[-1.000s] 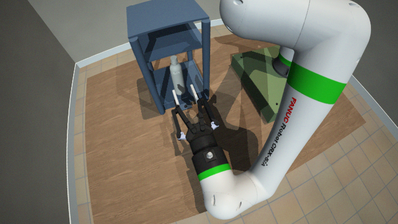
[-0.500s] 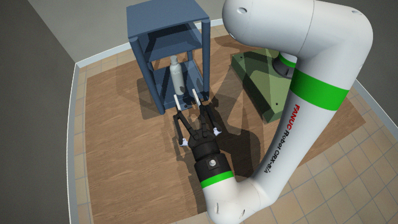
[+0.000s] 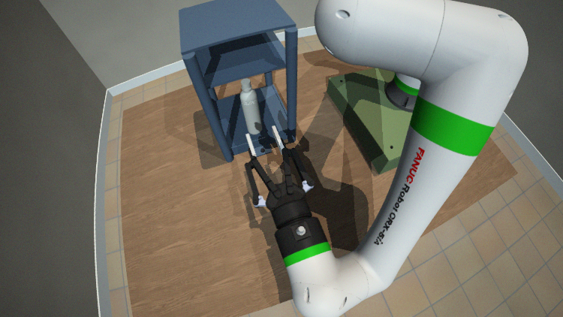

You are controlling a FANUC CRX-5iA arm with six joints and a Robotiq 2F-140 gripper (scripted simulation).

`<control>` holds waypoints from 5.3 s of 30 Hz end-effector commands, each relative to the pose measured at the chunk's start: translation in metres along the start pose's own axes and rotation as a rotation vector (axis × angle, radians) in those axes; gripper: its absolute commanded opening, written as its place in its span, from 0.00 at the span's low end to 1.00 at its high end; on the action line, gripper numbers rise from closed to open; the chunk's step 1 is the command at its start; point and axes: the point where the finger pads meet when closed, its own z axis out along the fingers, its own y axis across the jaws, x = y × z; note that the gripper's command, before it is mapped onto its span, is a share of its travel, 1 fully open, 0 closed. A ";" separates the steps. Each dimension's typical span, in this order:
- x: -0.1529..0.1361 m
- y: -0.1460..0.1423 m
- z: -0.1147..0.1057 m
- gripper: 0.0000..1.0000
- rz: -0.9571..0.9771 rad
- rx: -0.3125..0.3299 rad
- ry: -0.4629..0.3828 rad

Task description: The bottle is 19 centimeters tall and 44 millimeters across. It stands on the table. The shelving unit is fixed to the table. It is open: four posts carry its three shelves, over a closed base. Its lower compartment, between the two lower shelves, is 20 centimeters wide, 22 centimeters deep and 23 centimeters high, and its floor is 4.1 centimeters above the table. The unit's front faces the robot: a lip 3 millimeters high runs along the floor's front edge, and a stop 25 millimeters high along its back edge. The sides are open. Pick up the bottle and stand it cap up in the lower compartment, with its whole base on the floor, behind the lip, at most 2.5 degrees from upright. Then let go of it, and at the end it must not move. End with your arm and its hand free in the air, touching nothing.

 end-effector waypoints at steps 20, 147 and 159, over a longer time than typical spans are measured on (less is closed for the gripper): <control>-0.037 0.000 0.000 0.38 0.000 0.000 0.000; -0.098 0.000 0.000 1.00 0.000 0.000 0.000; -0.098 0.000 0.000 1.00 0.000 0.000 0.000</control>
